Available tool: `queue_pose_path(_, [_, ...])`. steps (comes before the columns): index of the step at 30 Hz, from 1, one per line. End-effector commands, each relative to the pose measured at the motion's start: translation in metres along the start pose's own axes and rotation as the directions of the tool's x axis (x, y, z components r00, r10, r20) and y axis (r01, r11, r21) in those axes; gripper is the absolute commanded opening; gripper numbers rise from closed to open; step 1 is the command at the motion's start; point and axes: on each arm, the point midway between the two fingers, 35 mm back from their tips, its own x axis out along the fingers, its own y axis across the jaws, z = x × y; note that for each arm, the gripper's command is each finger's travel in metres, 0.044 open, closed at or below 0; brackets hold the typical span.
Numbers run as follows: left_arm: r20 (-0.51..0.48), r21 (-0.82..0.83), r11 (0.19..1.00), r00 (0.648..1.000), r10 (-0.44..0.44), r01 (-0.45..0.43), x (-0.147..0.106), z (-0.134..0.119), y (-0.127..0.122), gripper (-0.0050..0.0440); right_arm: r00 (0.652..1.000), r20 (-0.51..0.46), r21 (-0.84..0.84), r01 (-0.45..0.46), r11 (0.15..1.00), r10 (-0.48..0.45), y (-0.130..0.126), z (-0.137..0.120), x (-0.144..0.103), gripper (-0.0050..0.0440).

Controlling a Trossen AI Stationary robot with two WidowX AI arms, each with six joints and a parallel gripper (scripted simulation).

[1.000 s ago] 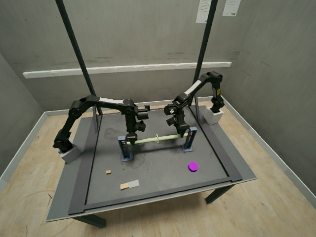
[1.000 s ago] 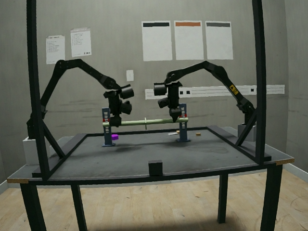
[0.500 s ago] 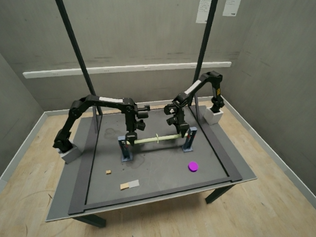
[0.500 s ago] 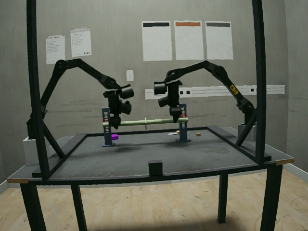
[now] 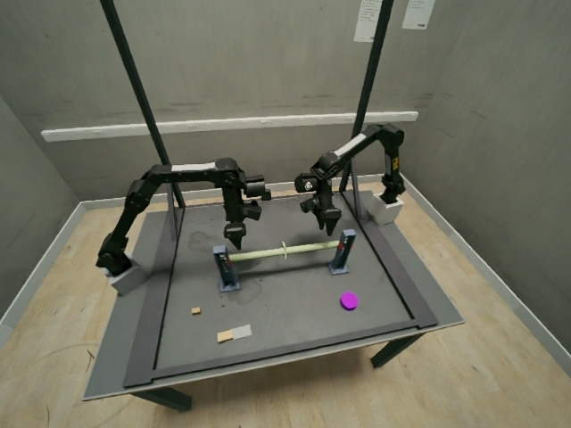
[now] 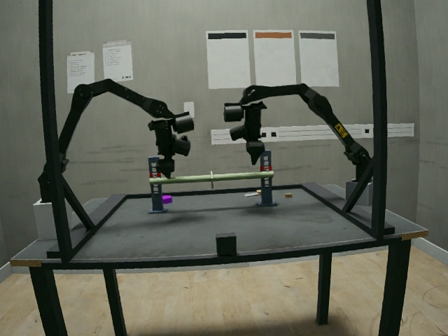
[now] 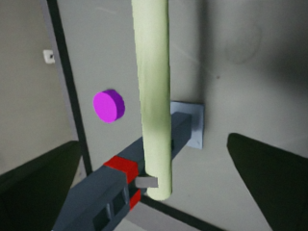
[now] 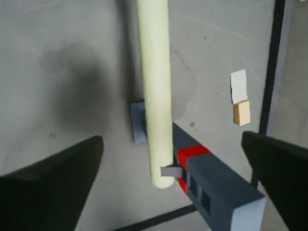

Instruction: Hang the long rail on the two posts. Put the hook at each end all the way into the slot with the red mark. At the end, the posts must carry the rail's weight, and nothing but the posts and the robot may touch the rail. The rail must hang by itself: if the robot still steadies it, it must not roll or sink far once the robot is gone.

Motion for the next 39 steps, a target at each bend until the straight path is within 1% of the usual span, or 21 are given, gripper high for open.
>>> queue_pose_path(1, [0.042,-0.053,0.999,0.999,0.005,-0.002,-0.021,0.002,0.013,0.044,1.0,0.015,0.009,-0.001,1.0,0.001,-0.001,0.0,-0.014,0.042])
queue_pose_path(3, [0.042,-0.053,0.999,0.999,0.005,-0.002,-0.021,0.002,0.013,0.044,1.0,0.015,0.009,-0.001,1.0,0.001,-0.001,0.0,-0.014,0.042])
queue_pose_path(5, [0.066,-0.116,0.993,0.998,0.002,0.006,-0.023,0.0,0.025,0.044,1.0,0.026,0.003,-0.01,1.0,0.01,0.002,0.0,-0.015,0.042])
queue_pose_path(6, [0.073,-0.149,0.989,0.997,-0.007,0.018,-0.023,-0.005,0.029,0.044,0.998,0.056,0.004,-0.016,1.0,0.015,0.002,-0.001,-0.024,0.042])
queue_pose_path(10, [0.162,-0.334,0.937,0.986,-0.044,0.097,-0.03,-0.019,0.059,0.044,0.984,0.172,-0.014,-0.05,0.999,0.051,0.019,0.002,-0.043,0.042])
queue_pose_path(12, [0.207,-0.408,0.899,0.975,-0.075,0.156,-0.031,-0.03,0.068,0.044,0.964,0.254,-0.028,-0.076,0.997,0.08,0.03,0.002,-0.058,0.042])
queue_pose_path(13, [0.231,-0.442,0.877,0.968,-0.093,0.19,-0.032,-0.036,0.072,0.044,0.948,0.302,-0.038,-0.092,0.995,0.099,0.037,0.002,-0.067,0.042])
queue_pose_path(15, [0.277,-0.496,0.831,0.953,-0.124,0.252,-0.033,-0.047,0.078,0.044,0.922,0.364,-0.069,-0.118,0.991,0.135,0.05,-0.007,-0.082,0.042])
queue_pose_path(18, [0.327,-0.543,0.777,0.933,-0.153,0.318,-0.035,-0.059,0.082,0.044,0.876,0.446,-0.11,-0.151,0.982,0.184,0.066,-0.018,-0.101,0.042])
queue_pose_path(20, [0.327,-0.543,0.777,0.933,-0.153,0.318,-0.035,-0.059,0.082,0.044,0.876,0.446,-0.11,-0.151,0.982,0.184,0.066,-0.018,-0.101,0.042])
queue_pose_path(21, [0.341,-0.554,0.761,0.926,-0.162,0.337,-0.036,-0.063,0.083,0.044,0.841,0.501,-0.119,-0.167,0.979,0.205,0.071,-0.016,-0.11,0.042])
queue_pose_path(23, [0.344,-0.565,0.735,0.917,-0.203,0.375,-0.035,-0.07,0.078,0.044,0.791,0.56,-0.157,-0.191,0.969,0.247,0.083,-0.027,-0.125,0.042])
queue_pose_path(25, [0.333,-0.567,0.719,0.911,-0.245,0.401,-0.034,-0.075,0.072,0.044,0.744,0.605,-0.191,-0.21,0.959,0.284,0.092,-0.037,-0.136,0.042])
queue_pose_path(26, [0.317,-0.569,0.713,0.909,-0.27,0.41,-0.029,-0.076,0.067,0.044,0.721,0.625,-0.204,-0.218,0.954,0.299,0.096,-0.04,-0.141,0.042])
queue_pose_path(29, [0.299,-0.583,0.691,0.904,-0.306,0.427,-0.025,-0.077,0.061,0.044,0.64,0.688,-0.244,-0.24,0.94,0.342,0.106,-0.05,-0.156,0.042])
queue_pose_path(32, [0.289,-0.596,0.672,0.898,-0.331,0.439,-0.025,-0.077,0.056,0.044,0.548,0.74,-0.292,-0.261,0.92,0.39,0.116,-0.063,-0.172,0.042])
queue_pose_path(35, [0.286,-0.605,0.66,0.895,-0.342,0.446,-0.025,-0.076,0.054,0.044,0.448,0.78,-0.344,-0.276,0.898,0.437,0.125,-0.079,-0.187,0.042])
queue_pose_path(37, [0.286,-0.605,0.66,0.895,-0.342,0.446,-0.025,-0.076,0.054,0.044,0.448,0.78,-0.344,-0.276,0.898,0.437,0.125,-0.079,-0.187,0.042])
queue_pose_path(38, [0.297,-0.606,0.658,0.895,-0.333,0.446,-0.03,-0.077,0.057,0.044,0.383,0.806,-0.362,-0.284,0.888,0.451,0.127,-0.083,-0.197,0.042])
queue_pose_path(39, [0.297,-0.607,0.657,0.895,-0.333,0.446,-0.03,-0.077,0.057,0.044,0.348,0.811,-0.386,-0.287,0.877,0.47,0.132,-0.09,-0.199,0.042])
